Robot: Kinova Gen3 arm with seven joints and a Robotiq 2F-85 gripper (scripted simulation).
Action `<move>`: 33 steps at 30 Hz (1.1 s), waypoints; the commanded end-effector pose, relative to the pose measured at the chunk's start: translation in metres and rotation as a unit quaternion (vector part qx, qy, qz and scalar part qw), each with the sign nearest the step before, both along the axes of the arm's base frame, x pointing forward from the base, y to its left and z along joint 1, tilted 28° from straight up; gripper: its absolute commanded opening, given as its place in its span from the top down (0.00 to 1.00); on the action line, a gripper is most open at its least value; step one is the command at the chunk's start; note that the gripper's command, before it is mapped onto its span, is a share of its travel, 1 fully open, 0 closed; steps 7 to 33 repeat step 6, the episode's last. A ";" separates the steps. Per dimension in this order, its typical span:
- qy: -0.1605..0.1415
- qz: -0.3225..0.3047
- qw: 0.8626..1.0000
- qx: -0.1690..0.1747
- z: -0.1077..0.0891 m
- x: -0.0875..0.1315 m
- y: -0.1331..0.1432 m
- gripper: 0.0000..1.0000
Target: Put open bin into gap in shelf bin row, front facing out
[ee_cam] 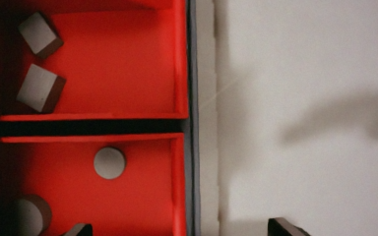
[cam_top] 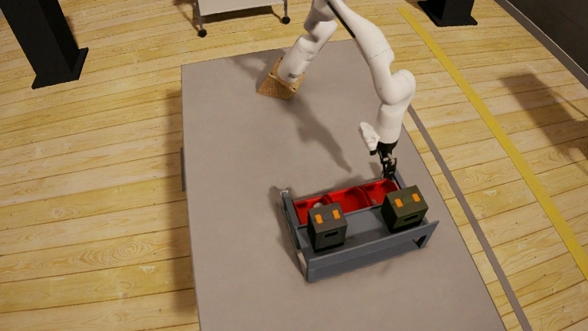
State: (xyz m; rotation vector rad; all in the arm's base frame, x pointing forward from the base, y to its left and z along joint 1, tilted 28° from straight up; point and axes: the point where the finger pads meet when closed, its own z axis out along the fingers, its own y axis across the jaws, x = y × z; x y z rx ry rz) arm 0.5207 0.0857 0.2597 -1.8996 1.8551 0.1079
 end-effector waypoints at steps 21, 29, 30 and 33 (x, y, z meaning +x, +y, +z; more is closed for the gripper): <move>-0.001 0.000 1.000 0.000 0.001 0.000 0.000 0.00; -0.001 0.000 1.000 0.000 0.001 0.000 0.000 0.00; -0.001 0.000 1.000 0.000 0.001 0.000 0.000 0.00; -0.001 0.000 1.000 0.000 0.001 0.000 0.000 0.00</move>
